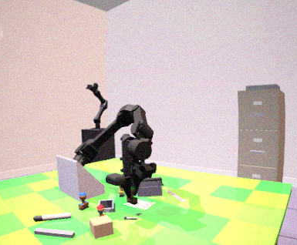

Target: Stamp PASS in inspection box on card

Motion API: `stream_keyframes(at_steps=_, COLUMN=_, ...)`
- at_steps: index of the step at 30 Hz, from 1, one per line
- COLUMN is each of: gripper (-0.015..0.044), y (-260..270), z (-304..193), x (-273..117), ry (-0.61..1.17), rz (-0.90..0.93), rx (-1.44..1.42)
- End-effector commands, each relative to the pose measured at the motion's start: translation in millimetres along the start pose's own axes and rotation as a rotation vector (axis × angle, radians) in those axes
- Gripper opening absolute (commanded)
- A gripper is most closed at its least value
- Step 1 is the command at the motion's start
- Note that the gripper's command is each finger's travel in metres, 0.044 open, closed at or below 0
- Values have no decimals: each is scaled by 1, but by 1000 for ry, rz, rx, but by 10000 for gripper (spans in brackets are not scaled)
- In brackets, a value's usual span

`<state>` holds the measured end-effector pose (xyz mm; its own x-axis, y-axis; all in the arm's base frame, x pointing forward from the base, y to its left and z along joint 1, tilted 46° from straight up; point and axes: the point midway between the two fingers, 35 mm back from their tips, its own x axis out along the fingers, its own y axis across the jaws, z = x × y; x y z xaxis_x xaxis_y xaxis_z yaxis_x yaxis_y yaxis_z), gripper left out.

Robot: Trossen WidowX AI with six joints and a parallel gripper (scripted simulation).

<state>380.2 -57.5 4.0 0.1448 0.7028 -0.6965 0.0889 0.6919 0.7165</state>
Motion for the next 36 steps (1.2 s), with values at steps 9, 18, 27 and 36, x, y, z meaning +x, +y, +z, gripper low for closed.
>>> stream_keyframes(at_steps=9, gripper=0, y=-1, z=1, x=-8, ry=-4, rz=-4, rx=-4)
stream_keyframes(at_steps=18, gripper=0, y=-1, z=0, x=-13, ry=-4, rz=-3, rx=-4)
stream_keyframes(at_steps=27, gripper=0, y=-1, z=0, x=-17, ry=-4, rz=-2, rx=-4)
stream_keyframes(at_steps=36, gripper=0, y=-1, z=-1, x=-21, ry=-4, rz=-2, rx=-4)
